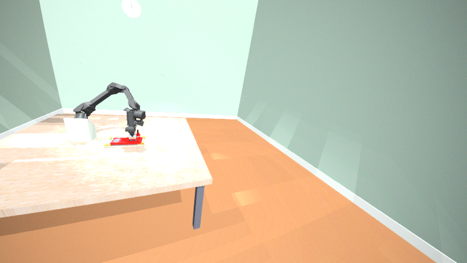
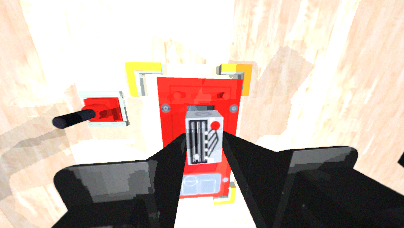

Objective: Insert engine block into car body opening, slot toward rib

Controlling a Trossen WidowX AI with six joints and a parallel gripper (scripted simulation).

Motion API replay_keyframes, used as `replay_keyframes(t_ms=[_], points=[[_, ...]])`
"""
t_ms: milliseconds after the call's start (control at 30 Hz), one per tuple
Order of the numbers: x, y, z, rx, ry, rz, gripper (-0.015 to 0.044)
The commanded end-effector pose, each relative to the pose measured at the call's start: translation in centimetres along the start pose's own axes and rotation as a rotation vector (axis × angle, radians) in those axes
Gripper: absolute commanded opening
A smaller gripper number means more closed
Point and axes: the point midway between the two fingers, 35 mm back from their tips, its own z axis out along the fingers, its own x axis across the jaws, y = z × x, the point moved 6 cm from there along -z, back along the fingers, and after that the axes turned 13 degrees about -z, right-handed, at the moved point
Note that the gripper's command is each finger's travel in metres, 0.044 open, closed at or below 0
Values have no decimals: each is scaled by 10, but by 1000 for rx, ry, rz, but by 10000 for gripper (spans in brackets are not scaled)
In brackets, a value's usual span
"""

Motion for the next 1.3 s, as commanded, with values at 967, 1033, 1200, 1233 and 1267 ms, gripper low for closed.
replay_keyframes(t_ms=[967,1033,1200,1233,1267], points=[[0,0,3,0,-2,36,160],[0,0,3,0,-2,39,160],[0,0,3,0,-2,46,160],[0,0,3,0,-2,47,160],[0,0,3,0,-2,47,160]])
